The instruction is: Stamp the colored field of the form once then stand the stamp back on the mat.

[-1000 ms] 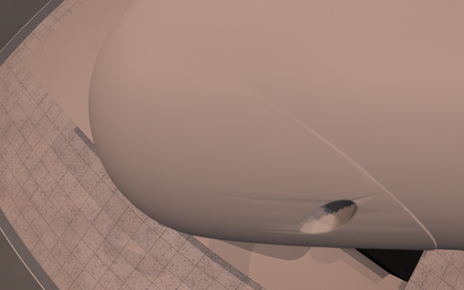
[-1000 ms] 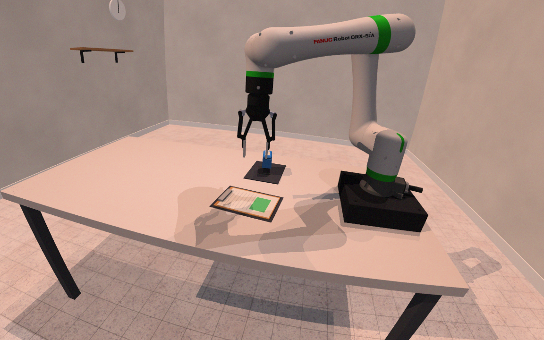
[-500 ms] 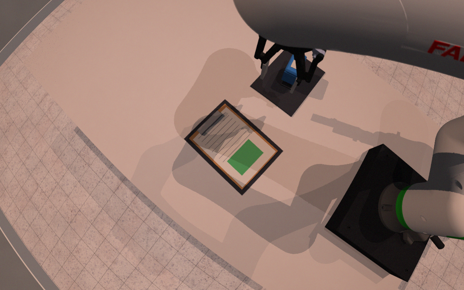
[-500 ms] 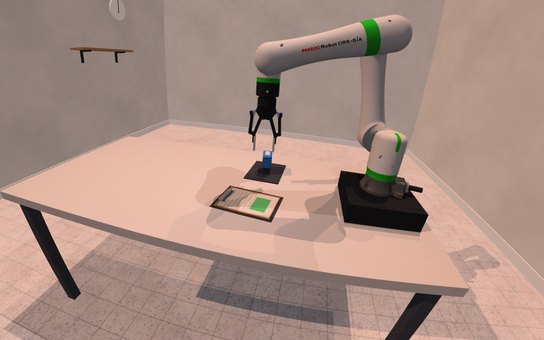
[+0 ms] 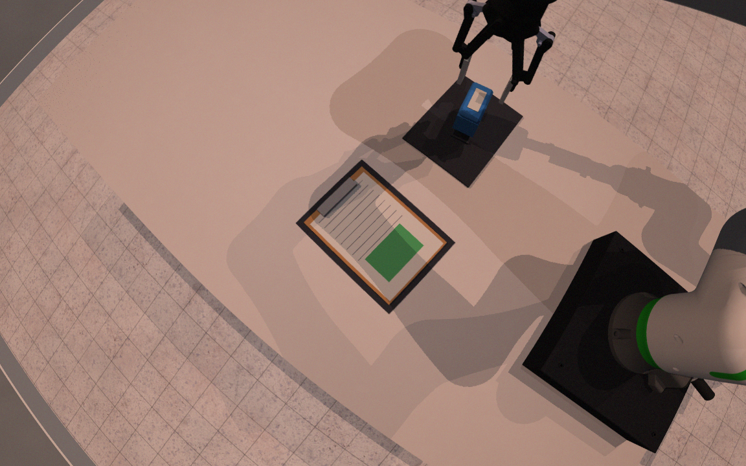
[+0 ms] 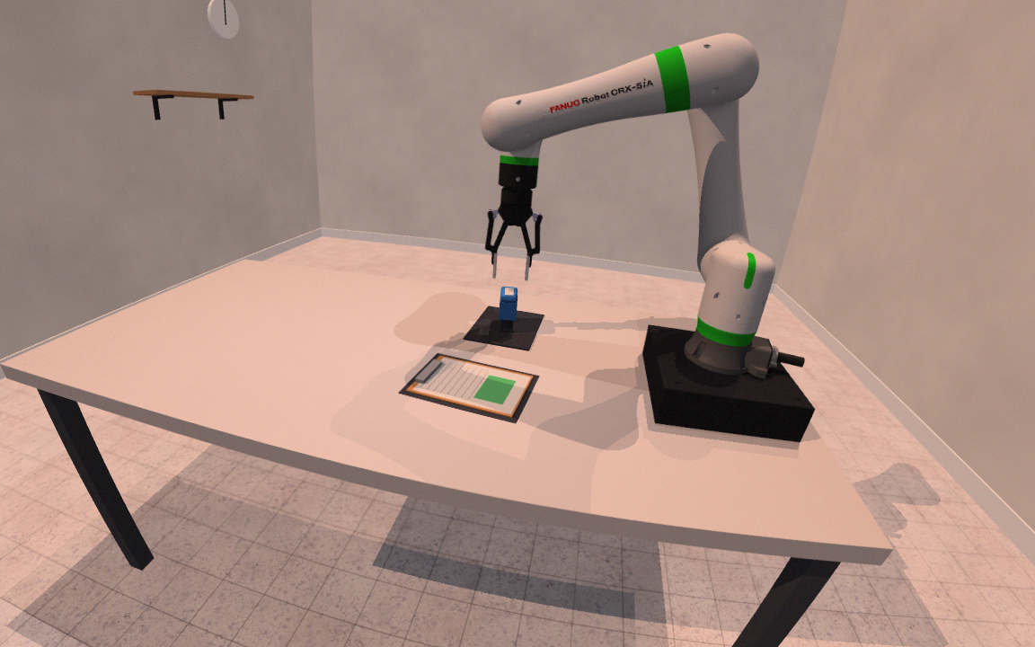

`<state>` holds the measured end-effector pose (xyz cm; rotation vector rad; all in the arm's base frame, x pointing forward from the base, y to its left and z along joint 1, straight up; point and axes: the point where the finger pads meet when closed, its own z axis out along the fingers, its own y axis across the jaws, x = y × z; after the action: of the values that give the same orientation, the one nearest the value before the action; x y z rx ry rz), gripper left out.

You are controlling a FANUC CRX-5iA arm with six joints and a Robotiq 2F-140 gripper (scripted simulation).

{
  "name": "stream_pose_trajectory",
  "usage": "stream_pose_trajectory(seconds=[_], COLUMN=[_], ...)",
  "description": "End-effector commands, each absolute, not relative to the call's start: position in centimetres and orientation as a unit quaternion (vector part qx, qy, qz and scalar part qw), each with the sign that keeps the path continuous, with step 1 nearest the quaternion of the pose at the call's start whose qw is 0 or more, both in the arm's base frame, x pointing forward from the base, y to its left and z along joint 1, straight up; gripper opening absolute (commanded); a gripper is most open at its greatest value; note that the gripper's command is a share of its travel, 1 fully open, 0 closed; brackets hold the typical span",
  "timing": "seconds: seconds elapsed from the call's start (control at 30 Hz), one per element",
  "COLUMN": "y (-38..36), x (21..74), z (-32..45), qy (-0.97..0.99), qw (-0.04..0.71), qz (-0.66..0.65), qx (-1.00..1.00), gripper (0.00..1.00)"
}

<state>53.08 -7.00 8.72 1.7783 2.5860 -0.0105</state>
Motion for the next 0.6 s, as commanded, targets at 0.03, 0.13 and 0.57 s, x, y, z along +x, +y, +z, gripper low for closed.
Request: stream_pose_trajectory(seconds=[0.03,0.13,0.57], y=[-7.22,-7.22,-7.22], x=[53.17,53.17,53.17], z=[8.7,8.7,7.8], qy=[0.824,0.824,0.824], qw=[0.001,0.001,0.001], qz=[-0.003,-0.003,-0.003], qx=[0.567,0.567,0.567], gripper=[0.51,0.51,0.51])
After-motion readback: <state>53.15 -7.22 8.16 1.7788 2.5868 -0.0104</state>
